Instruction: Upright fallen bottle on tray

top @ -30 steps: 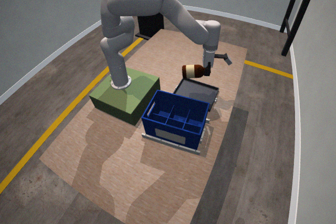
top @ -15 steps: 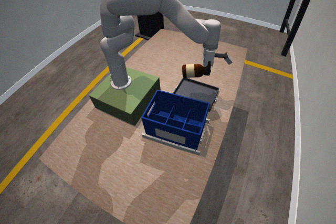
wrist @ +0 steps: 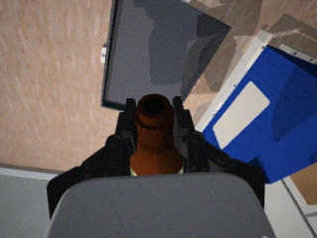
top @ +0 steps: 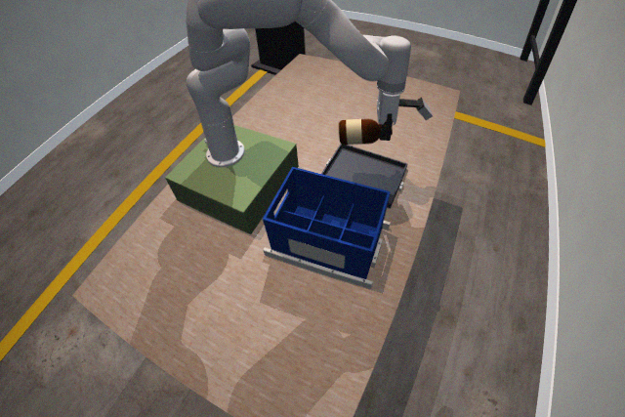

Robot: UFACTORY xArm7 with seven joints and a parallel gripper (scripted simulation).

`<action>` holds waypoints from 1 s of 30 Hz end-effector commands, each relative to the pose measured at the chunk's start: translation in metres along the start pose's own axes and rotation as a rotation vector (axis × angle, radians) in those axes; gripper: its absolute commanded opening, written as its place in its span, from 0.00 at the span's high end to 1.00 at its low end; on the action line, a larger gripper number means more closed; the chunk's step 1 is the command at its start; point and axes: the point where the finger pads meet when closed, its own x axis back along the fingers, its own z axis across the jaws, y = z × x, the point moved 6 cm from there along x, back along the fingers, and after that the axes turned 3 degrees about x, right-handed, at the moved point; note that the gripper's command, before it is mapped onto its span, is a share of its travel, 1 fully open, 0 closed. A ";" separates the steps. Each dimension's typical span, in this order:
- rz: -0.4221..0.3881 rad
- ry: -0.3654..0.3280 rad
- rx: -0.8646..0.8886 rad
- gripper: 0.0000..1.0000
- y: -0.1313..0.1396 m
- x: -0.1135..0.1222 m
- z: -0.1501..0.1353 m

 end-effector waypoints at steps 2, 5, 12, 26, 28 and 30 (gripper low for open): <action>0.004 0.001 0.000 1.00 -0.001 0.002 0.000; 0.004 0.001 0.000 1.00 -0.001 0.002 0.000; 0.004 0.001 -0.015 1.00 -0.001 0.002 0.000; 0.004 0.000 -0.179 1.00 -0.001 0.002 0.000; 0.004 0.000 -0.207 1.00 -0.001 0.002 0.000; 0.004 0.000 -0.230 1.00 -0.001 0.002 0.000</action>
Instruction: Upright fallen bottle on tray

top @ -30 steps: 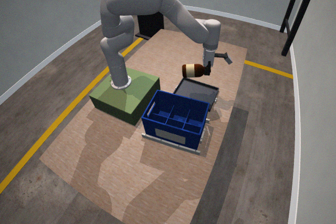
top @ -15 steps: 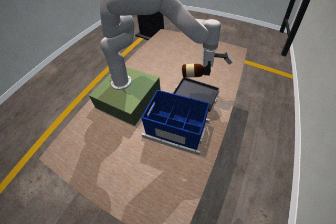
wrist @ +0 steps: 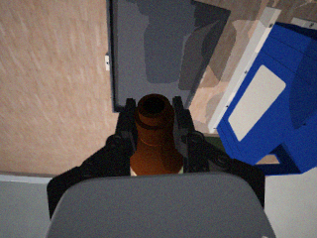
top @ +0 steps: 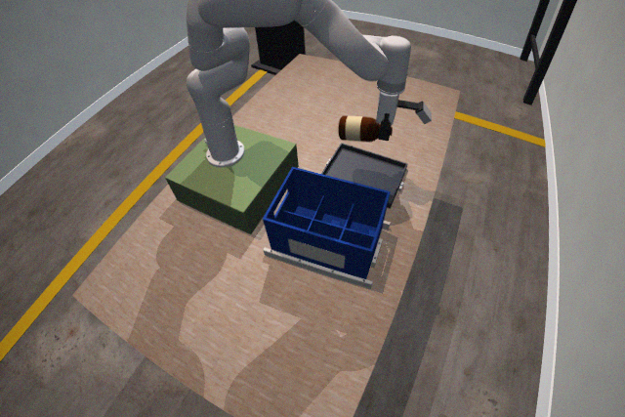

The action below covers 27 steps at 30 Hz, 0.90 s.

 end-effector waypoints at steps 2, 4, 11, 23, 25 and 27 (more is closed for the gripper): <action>0.005 0.002 -0.072 1.00 -0.001 0.002 0.000; 0.005 0.002 -0.082 1.00 -0.001 0.002 0.000; 0.005 0.002 -0.087 1.00 -0.001 0.002 0.000; 0.005 0.002 -0.088 1.00 -0.001 0.002 0.000; 0.005 0.002 -0.092 1.00 -0.001 0.002 0.000; 0.005 0.002 -0.102 1.00 -0.001 0.002 0.000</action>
